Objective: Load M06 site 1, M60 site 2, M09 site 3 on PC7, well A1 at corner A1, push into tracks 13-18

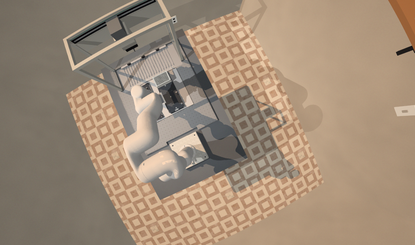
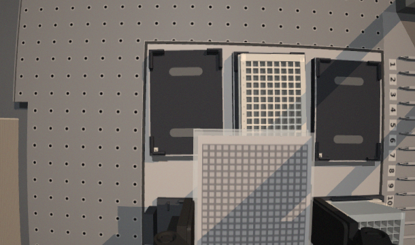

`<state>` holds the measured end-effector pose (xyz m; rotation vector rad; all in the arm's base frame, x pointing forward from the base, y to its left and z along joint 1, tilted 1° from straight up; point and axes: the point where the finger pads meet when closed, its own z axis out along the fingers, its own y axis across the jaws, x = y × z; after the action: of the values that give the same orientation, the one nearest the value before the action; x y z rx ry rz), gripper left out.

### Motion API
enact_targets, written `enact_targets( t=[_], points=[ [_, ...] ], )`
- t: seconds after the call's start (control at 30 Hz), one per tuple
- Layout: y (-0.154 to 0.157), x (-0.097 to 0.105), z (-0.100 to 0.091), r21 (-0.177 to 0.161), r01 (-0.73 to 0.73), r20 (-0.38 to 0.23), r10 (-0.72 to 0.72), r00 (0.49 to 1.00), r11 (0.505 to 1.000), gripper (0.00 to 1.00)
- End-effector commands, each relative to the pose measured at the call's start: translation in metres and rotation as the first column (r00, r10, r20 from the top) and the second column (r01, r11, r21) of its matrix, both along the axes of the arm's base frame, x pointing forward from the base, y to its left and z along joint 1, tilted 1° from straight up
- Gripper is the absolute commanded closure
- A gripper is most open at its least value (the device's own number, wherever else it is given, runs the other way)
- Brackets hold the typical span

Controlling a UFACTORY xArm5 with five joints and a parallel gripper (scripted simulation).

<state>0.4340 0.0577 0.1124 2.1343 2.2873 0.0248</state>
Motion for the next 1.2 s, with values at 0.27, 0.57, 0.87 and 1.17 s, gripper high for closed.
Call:
enact_targets(
  t=[0.27,0.57,0.87,1.17],
  points=[
    [-0.041,0.033,0.001,0.0,-0.001,0.003,0.001,1.0,1.0,1.0],
    [-0.078,0.06,0.002,-0.001,-0.001,0.003,0.001,1.0,1.0,1.0],
    [-0.096,0.073,0.002,-0.001,-0.001,0.003,0.001,1.0,1.0,1.0],
    [-0.096,0.073,0.002,-0.001,-0.001,0.003,0.001,1.0,1.0,1.0]
  ],
)
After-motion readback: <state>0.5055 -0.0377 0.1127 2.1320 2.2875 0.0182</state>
